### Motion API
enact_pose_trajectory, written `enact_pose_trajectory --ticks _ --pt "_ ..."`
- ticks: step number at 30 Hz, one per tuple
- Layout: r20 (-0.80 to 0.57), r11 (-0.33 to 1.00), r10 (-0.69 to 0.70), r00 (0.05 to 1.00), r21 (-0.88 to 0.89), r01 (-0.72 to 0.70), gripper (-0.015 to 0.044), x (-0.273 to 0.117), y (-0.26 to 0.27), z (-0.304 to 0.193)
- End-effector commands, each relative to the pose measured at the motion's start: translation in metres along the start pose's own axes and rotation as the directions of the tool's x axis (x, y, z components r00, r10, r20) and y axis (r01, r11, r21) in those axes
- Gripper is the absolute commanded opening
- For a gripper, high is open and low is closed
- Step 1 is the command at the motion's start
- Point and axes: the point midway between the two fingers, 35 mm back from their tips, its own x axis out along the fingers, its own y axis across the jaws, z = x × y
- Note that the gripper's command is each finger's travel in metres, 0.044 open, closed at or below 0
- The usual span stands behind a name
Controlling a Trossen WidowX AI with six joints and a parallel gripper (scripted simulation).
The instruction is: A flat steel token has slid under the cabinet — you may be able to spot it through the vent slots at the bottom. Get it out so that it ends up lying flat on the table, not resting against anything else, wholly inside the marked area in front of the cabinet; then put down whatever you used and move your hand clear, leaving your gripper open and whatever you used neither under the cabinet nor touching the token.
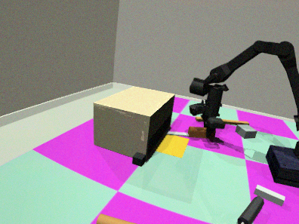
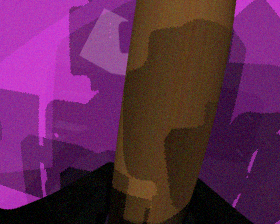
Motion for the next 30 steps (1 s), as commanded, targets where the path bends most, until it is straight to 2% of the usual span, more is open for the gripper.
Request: enact_pose_trajectory --ticks 1,30 --pt "0.003 1.0 -0.001 1.0 0.002 0.001 0.0 0.0 0.0 0.008" --pt "0.004 1.0 0.0 1.0 0.003 0.0 0.0 0.001 0.022 0.018"
